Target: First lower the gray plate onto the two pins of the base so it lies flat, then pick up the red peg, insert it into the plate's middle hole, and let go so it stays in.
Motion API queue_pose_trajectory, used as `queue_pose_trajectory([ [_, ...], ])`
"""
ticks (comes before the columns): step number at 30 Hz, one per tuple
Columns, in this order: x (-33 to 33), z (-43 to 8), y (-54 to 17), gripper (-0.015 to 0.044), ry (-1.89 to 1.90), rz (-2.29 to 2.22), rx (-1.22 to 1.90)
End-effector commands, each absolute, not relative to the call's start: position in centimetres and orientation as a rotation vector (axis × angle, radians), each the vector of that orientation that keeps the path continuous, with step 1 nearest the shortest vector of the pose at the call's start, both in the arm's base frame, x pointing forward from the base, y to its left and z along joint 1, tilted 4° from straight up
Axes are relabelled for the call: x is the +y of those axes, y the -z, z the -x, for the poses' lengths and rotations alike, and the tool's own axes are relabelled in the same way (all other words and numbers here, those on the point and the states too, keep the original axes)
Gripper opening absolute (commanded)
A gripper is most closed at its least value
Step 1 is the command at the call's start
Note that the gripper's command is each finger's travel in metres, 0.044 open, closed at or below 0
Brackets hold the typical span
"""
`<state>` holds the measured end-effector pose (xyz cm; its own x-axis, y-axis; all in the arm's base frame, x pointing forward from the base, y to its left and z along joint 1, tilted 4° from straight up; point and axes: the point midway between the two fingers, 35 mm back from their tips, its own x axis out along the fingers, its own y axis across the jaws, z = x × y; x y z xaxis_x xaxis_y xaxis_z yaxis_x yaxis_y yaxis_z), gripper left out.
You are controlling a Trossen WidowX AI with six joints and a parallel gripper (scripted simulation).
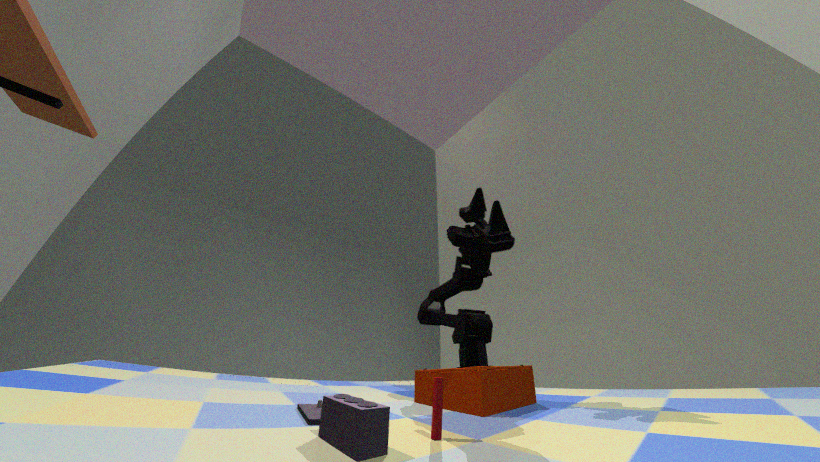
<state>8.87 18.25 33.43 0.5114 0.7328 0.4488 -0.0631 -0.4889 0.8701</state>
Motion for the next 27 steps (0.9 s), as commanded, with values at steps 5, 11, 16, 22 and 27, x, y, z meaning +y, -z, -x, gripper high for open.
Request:
queue_pose_trajectory([
  [5,20.2,-10.5,-33.1,0.0440,-0.970,-1.735,0.590],
  [11,24.0,-15.4,-30.8,0.0440,-0.656,-1.532,0.683],
  [16,25.1,-20.6,-27.2,0.0440,-0.356,-1.369,0.762],
  [22,23.8,-26.7,-22.1,0.0440,0.024,-1.214,0.878],
  [27,20.7,-31.1,-17.7,0.0440,0.352,-1.128,0.984],
])
